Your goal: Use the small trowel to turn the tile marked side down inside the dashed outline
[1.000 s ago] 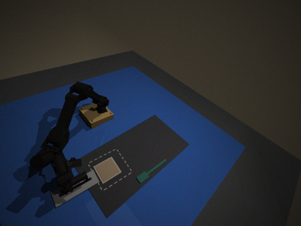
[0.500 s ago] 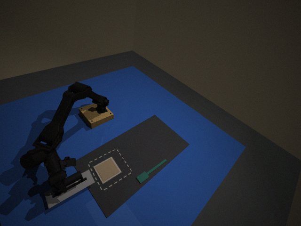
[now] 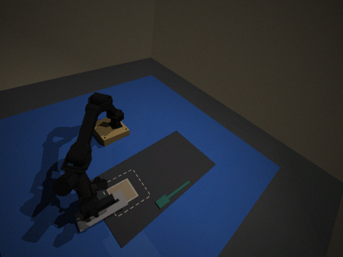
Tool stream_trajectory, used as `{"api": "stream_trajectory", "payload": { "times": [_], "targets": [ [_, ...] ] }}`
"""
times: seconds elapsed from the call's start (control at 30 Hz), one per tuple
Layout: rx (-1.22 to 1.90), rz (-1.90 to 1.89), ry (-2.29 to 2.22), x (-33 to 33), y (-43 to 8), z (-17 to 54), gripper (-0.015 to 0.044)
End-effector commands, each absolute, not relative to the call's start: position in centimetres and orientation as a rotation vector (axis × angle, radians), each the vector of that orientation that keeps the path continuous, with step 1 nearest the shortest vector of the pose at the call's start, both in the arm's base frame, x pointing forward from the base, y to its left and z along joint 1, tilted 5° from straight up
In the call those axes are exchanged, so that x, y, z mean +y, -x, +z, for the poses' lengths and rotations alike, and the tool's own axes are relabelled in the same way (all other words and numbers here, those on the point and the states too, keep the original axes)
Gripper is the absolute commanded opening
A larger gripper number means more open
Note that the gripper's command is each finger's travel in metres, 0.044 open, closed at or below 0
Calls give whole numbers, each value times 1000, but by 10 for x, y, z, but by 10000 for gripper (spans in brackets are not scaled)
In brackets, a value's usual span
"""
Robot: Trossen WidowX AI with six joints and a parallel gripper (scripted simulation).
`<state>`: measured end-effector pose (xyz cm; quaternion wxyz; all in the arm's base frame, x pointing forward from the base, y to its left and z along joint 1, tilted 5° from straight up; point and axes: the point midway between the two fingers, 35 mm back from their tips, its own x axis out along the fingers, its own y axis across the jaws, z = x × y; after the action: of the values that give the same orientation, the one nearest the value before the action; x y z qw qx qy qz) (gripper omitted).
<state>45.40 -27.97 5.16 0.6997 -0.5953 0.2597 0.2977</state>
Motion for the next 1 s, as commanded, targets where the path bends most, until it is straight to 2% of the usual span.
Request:
{"api": "stream_trajectory", "payload": {
  "times": [0.0,0.97],
  "targets": [
    [609,678,1297,-255,-464,54,0],
    [842,743,1168,-86,-486,49,0]
  ]
}}
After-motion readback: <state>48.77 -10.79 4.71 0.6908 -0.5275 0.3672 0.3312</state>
